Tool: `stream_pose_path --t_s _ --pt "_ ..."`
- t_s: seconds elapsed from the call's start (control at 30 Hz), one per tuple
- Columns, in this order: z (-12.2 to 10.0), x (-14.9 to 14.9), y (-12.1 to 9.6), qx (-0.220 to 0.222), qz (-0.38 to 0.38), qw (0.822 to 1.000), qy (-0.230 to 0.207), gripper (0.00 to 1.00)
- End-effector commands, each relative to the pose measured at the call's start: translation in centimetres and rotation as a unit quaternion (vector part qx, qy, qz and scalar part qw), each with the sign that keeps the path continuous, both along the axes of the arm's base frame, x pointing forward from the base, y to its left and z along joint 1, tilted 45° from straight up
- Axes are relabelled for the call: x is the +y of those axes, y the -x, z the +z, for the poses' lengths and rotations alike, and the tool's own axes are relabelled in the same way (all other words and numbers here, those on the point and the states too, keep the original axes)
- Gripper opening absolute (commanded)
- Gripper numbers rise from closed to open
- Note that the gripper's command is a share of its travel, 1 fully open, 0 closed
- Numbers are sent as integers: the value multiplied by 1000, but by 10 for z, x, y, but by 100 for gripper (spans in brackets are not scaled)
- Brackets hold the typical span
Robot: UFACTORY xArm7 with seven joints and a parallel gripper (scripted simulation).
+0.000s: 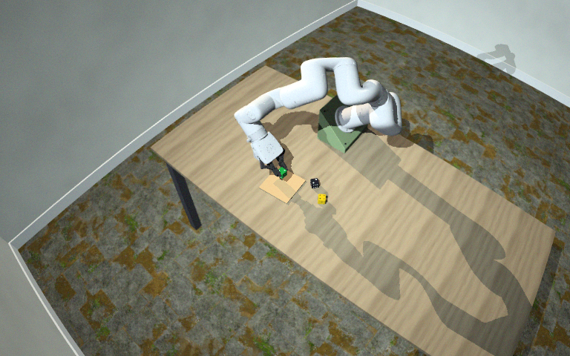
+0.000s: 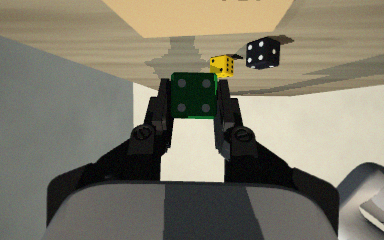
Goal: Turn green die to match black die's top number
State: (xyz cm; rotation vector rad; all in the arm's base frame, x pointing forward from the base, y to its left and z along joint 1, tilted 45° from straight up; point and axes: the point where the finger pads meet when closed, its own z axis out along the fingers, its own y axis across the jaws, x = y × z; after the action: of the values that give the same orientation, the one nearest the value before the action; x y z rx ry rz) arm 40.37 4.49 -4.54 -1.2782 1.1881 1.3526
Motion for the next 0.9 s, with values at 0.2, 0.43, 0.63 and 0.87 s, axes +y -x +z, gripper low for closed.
stream_pose_path --t_s 0.2,0.43,0.63,0.87 --pt "-11 10 1 -1 -1 1000 1 27" --pt "-18 16 2 -1 -1 1000 1 27" --pt "-25 23 4 -1 -1 1000 1 27" --pt "-30 28 5 -1 -1 1000 1 27"
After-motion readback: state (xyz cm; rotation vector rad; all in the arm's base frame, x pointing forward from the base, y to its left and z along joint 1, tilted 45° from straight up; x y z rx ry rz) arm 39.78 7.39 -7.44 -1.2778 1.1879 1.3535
